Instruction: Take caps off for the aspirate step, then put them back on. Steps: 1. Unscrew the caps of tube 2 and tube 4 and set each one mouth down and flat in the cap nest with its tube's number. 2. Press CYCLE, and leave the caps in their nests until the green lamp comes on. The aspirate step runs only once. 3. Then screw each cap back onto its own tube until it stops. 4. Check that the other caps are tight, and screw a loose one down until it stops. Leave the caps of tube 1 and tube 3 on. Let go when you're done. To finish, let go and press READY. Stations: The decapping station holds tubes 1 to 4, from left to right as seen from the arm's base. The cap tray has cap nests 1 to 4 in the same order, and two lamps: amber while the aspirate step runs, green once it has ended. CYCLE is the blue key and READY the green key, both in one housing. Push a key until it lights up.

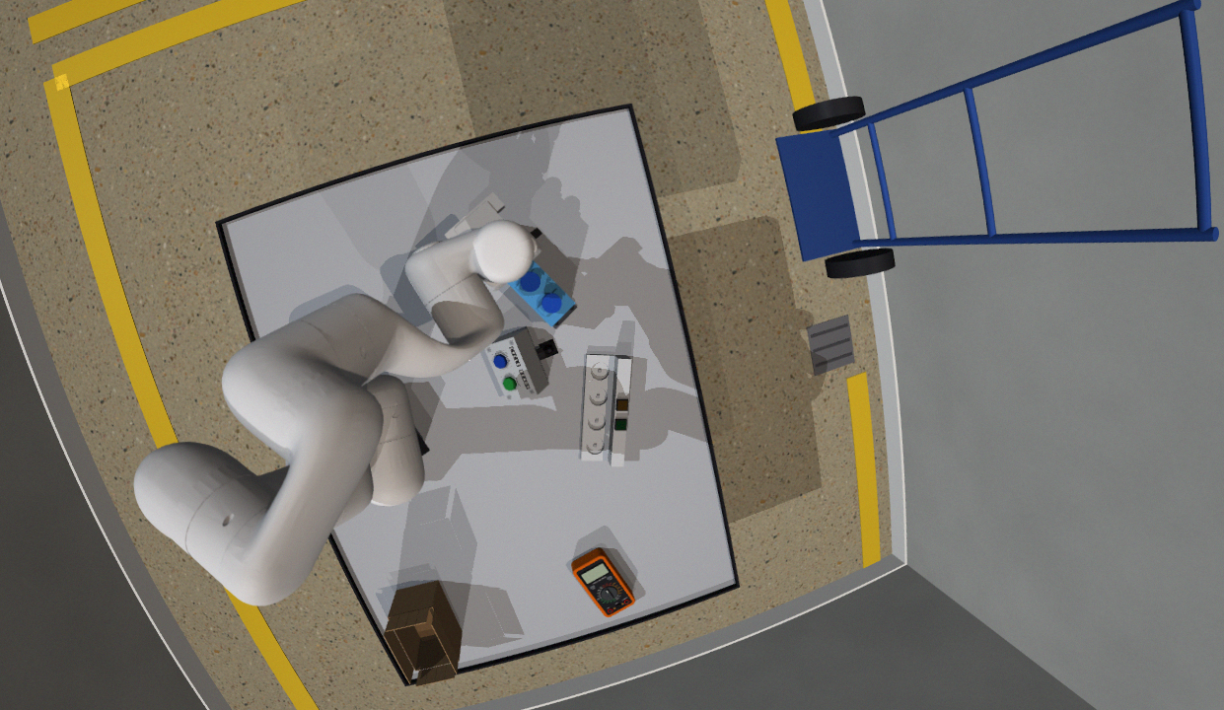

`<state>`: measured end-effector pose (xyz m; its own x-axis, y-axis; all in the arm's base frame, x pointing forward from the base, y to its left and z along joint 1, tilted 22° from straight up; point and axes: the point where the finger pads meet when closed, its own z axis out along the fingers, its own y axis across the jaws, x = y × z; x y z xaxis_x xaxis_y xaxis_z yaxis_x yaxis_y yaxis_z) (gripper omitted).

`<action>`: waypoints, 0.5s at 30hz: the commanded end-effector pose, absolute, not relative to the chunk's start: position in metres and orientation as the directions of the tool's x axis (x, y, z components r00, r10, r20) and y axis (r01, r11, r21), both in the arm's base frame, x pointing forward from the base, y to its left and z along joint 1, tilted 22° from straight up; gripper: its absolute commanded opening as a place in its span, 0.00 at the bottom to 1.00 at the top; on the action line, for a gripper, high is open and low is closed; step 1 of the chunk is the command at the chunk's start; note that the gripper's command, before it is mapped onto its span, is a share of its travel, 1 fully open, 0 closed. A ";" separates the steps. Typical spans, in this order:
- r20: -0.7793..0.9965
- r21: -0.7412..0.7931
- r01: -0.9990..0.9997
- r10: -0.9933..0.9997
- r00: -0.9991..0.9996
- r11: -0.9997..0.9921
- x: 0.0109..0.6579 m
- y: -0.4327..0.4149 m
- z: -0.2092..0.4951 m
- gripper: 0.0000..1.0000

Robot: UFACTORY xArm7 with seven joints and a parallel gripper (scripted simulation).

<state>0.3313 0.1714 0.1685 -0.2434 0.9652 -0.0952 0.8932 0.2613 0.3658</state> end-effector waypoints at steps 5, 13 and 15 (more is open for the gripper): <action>-0.211 0.313 0.723 0.787 -0.579 0.616 0.332 0.172 0.170 0.00; -0.301 0.227 0.495 0.544 -0.783 0.839 0.332 0.172 0.170 0.00; -0.319 0.202 0.430 0.474 -0.821 0.880 0.332 0.172 0.170 0.00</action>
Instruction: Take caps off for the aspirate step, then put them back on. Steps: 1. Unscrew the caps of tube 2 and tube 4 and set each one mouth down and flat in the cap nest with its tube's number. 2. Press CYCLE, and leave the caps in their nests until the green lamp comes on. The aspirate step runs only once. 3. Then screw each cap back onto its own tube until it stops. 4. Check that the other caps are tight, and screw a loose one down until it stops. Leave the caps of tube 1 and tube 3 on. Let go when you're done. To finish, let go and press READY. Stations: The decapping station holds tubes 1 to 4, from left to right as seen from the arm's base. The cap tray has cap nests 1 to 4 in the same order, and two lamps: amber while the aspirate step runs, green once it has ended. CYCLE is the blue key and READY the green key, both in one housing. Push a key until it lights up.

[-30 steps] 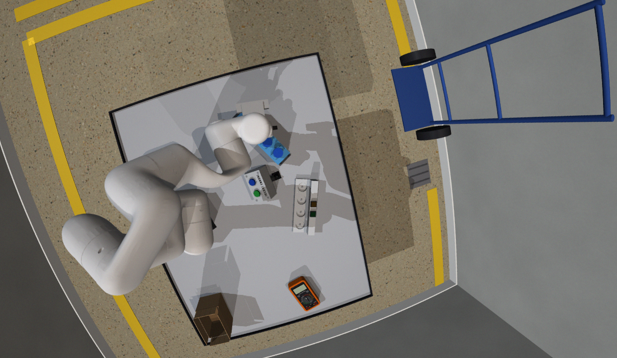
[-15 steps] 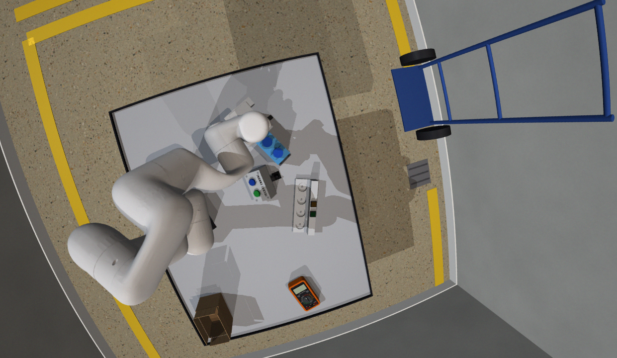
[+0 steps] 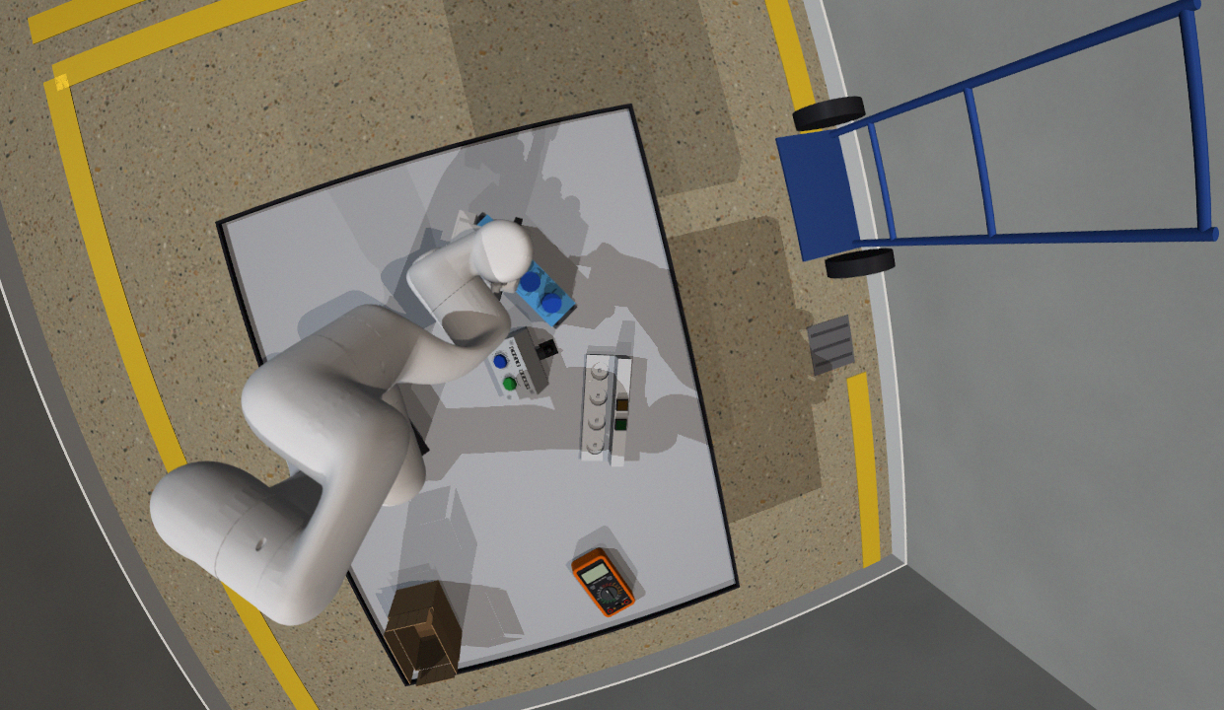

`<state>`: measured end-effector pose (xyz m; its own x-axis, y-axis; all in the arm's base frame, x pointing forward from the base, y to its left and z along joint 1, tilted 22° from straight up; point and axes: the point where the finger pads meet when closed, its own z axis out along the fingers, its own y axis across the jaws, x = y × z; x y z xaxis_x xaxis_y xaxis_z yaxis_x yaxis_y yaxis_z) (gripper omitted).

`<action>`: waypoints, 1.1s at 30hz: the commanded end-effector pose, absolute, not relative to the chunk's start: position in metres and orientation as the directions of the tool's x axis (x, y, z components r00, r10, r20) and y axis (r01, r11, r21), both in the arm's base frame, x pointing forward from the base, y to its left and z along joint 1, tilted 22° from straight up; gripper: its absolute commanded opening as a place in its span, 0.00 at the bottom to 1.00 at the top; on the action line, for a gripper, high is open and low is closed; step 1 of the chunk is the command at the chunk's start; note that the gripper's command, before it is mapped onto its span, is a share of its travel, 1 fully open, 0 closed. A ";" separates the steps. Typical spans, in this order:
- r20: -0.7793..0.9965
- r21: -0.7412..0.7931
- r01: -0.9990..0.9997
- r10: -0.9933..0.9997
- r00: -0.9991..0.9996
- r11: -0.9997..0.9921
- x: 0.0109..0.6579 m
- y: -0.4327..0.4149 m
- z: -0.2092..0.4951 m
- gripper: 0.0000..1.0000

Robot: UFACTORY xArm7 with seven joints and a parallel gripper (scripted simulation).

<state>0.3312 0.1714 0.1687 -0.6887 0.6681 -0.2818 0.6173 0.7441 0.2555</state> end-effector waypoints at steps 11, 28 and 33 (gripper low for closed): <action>-0.323 0.194 0.404 0.447 -0.834 0.894 0.332 0.172 0.170 0.00; -0.243 0.288 0.652 0.712 -0.659 0.702 0.332 0.171 0.170 0.46; -0.188 0.327 0.757 0.824 -0.534 0.566 0.332 0.171 0.170 0.46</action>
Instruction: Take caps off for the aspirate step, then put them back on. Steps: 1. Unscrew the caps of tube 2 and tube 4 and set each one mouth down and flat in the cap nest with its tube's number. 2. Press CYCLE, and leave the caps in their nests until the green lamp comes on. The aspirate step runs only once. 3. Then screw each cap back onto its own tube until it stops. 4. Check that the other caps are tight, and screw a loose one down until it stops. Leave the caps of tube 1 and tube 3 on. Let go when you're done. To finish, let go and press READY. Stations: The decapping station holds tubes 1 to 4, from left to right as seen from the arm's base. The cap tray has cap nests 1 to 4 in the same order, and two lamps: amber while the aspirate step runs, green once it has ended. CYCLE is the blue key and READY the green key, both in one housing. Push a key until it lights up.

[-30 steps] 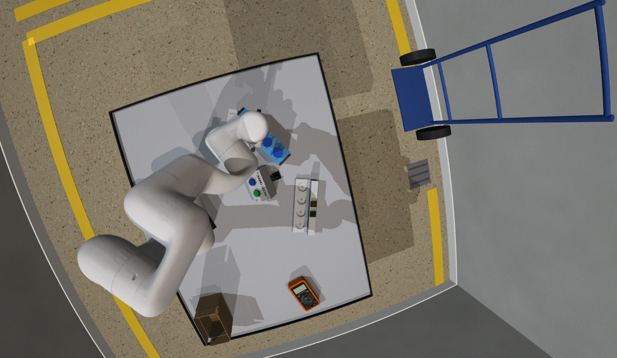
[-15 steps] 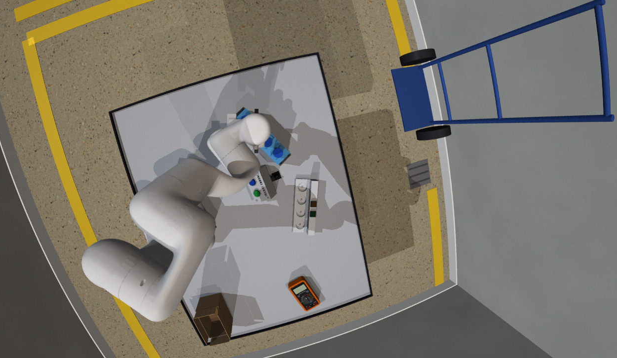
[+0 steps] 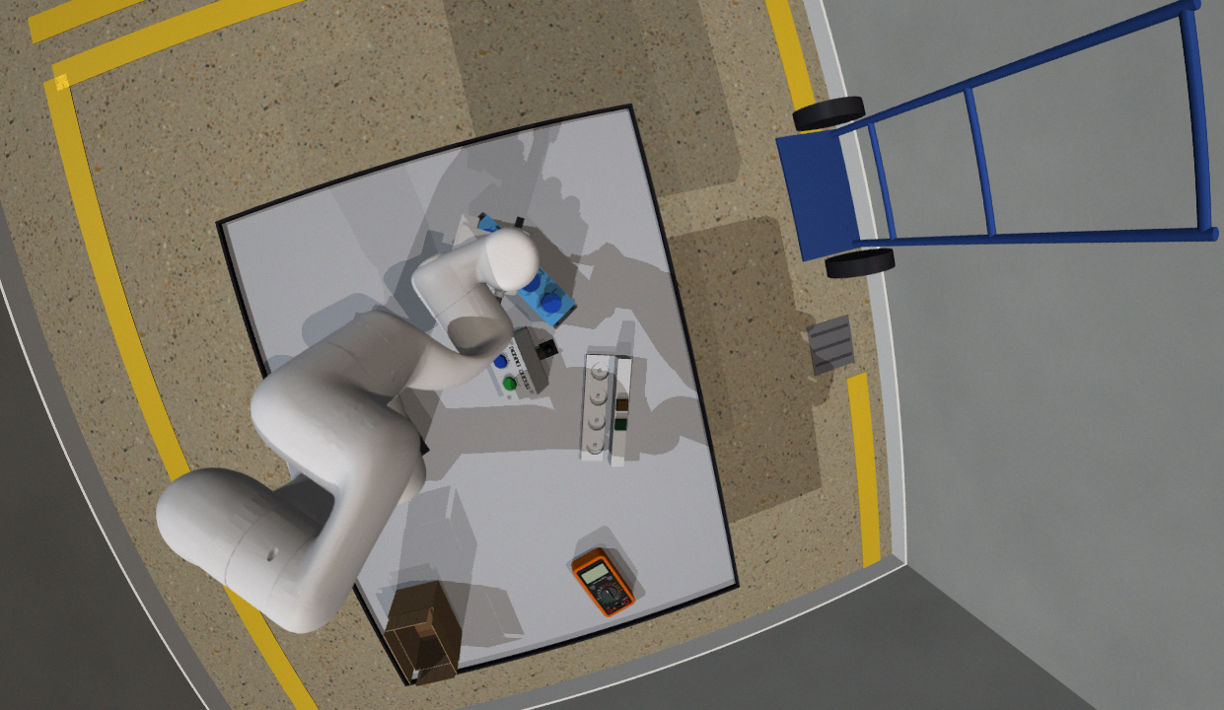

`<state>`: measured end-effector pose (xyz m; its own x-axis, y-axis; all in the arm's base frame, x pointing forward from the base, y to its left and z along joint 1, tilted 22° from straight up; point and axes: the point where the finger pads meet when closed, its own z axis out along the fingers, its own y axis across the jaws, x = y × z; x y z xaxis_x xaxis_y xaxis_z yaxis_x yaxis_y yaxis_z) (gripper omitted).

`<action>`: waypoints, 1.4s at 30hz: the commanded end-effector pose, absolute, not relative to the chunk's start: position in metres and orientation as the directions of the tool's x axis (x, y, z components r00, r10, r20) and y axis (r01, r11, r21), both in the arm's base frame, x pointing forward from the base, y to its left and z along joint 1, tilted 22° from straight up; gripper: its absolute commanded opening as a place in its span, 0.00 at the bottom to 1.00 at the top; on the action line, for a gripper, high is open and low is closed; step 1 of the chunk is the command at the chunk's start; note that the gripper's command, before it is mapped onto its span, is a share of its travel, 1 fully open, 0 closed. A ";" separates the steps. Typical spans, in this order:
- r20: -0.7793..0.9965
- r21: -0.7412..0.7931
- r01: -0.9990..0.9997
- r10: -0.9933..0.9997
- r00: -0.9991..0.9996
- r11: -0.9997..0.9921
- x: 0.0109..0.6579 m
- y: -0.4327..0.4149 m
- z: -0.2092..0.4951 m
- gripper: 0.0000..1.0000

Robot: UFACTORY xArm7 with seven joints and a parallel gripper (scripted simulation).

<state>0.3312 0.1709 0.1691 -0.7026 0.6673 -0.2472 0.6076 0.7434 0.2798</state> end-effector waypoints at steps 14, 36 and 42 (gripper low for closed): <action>0.009 0.377 0.924 0.998 -0.065 0.057 0.332 0.171 0.170 0.46; 0.194 0.323 0.834 0.894 0.404 -0.447 0.332 0.171 0.170 0.46; 0.194 0.323 0.834 0.894 0.404 -0.447 0.332 0.171 0.170 0.00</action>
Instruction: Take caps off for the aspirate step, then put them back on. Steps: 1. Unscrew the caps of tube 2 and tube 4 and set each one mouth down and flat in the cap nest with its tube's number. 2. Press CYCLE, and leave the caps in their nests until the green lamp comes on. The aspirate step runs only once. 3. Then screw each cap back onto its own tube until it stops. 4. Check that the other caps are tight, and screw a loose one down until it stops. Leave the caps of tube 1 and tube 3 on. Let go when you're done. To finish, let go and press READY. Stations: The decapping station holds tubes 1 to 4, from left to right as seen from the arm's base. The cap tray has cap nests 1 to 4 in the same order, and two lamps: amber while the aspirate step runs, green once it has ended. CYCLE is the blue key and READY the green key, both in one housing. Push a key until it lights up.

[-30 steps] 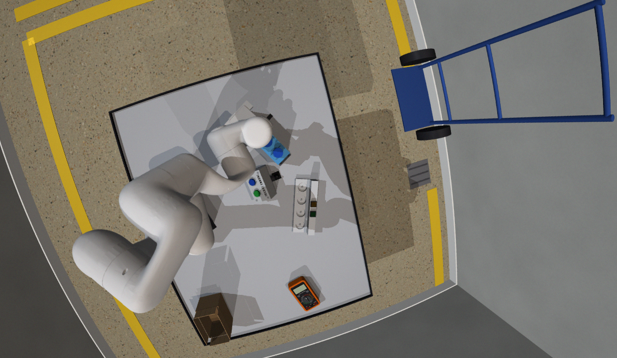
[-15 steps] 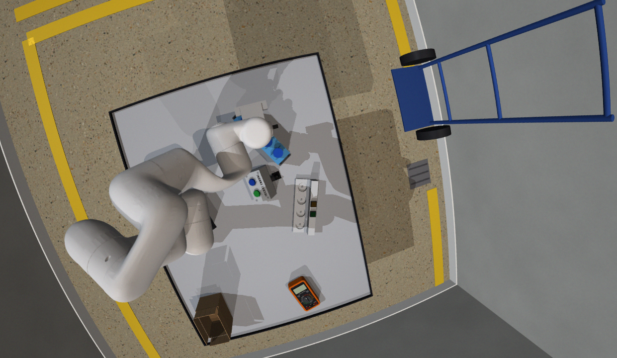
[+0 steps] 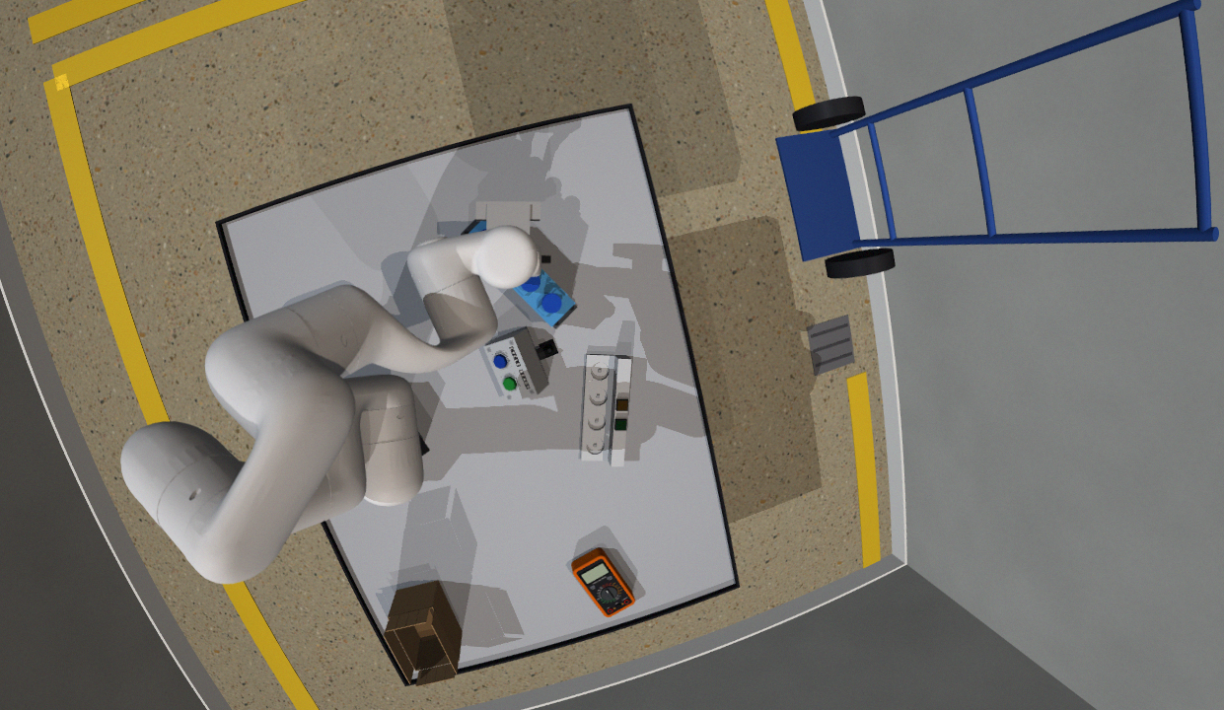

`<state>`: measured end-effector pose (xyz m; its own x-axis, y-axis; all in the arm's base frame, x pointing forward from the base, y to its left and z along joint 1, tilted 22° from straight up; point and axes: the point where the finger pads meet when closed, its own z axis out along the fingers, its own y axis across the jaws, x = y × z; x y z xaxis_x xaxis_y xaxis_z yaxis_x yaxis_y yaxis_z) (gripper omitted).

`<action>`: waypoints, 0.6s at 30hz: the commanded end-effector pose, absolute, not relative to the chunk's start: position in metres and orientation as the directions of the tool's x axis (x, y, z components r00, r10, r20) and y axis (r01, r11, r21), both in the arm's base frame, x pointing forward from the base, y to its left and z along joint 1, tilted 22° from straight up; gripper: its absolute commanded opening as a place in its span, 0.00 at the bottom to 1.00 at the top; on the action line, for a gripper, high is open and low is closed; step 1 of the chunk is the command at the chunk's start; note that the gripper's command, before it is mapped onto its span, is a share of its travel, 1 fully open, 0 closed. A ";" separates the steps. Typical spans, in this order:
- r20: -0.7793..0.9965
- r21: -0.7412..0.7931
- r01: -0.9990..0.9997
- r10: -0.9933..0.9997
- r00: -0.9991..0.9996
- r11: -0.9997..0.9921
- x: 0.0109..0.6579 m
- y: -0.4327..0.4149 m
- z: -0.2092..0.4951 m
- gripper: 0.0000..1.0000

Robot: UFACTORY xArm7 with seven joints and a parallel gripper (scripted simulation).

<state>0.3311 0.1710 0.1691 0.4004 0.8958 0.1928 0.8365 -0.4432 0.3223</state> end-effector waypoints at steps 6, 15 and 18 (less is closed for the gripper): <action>0.194 0.323 0.834 0.894 0.404 -0.447 0.332 0.171 0.170 0.00; 0.090 0.366 0.916 0.986 0.140 -0.163 0.332 0.172 0.170 0.00; 0.071 0.370 0.922 0.993 0.094 -0.113 0.332 0.171 0.170 0.00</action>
<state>0.3311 0.1712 0.1693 0.2437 0.9626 0.1186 0.8946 -0.2704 0.3559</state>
